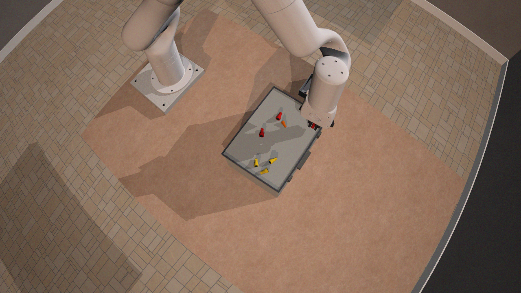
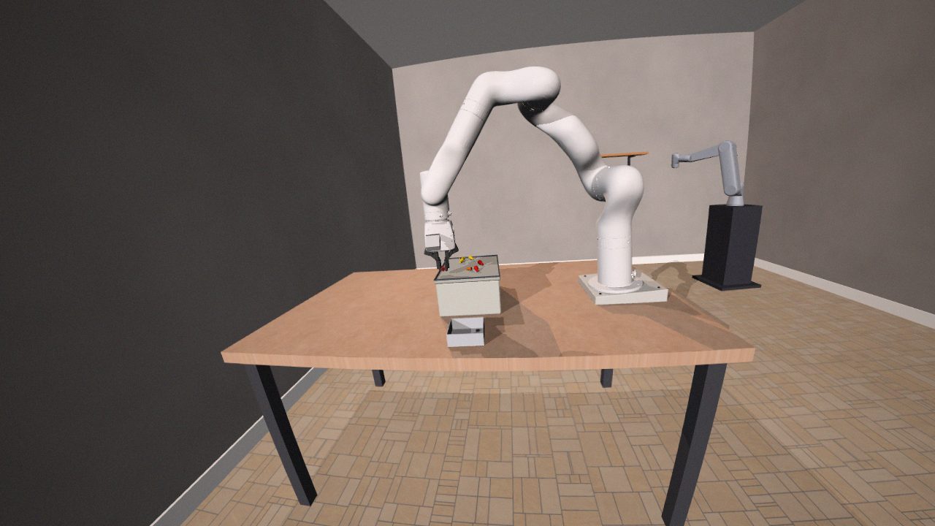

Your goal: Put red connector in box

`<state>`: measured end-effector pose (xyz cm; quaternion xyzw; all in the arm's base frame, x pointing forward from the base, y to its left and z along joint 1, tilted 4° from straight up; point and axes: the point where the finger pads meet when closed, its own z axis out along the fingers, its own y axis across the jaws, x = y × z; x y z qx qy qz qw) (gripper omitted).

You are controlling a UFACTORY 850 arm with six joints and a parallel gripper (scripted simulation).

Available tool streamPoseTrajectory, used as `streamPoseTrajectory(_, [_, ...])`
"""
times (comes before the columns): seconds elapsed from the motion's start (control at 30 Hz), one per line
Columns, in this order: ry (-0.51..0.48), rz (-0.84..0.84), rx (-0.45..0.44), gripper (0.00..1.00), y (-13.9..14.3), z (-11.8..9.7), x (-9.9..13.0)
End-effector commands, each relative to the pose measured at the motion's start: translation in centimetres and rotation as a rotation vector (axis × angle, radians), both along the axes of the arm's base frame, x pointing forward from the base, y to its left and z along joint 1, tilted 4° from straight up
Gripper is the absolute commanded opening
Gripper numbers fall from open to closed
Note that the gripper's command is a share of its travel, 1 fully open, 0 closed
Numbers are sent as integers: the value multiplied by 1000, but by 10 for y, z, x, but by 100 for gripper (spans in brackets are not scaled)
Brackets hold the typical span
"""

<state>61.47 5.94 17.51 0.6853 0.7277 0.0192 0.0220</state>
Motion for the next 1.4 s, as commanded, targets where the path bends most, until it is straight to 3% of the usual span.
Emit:
streamPoseTrajectory(0.0, [-4, 0, 0, 2, 0, 26, 0])
streamPoseTrajectory(0.33, [-4, 0, 0, 2, 0, 51, -2])
streamPoseTrajectory(0.9, [-4, 0, 0, 2, 3, 52, -3])
streamPoseTrajectory(1.27, [-4, 0, 0, 2, 44, 51, -21])
streamPoseTrajectory(1.37, [-4, 0, 0, 2, 67, 51, -31])
